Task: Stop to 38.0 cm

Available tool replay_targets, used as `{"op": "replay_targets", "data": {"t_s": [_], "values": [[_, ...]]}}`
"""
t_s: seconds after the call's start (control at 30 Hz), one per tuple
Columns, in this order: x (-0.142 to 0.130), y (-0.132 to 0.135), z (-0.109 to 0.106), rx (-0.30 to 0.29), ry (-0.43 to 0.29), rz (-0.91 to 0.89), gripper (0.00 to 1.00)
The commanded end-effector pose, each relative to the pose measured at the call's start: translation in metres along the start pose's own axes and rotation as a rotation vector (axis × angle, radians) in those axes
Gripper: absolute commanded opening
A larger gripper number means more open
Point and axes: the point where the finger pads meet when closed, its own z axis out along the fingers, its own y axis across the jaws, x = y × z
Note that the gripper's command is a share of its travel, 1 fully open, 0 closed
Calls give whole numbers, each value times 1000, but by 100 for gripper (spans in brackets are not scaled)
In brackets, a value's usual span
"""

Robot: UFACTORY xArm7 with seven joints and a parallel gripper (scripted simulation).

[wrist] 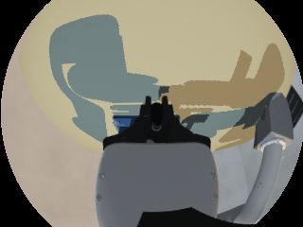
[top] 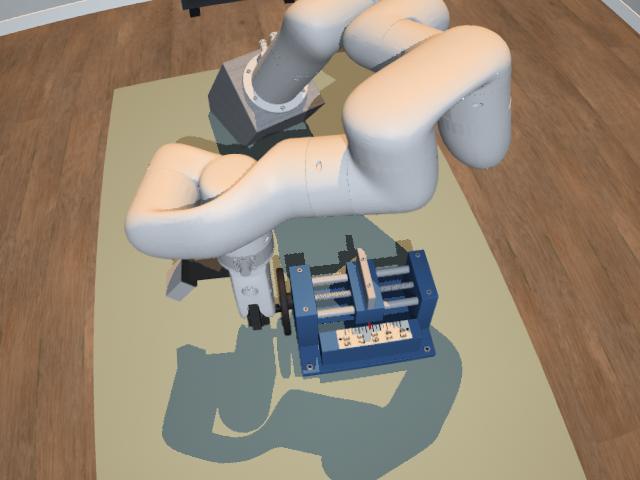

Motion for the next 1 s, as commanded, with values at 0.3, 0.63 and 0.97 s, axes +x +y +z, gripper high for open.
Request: {"op": "replay_targets", "data": {"t_s": [0.3, 0.63, 0.97], "values": [[1, 3, -2, 2, 2, 1, 6], [1, 4, -3, 2, 2, 1, 6], [1, 5, -3, 2, 2, 1, 6]]}}
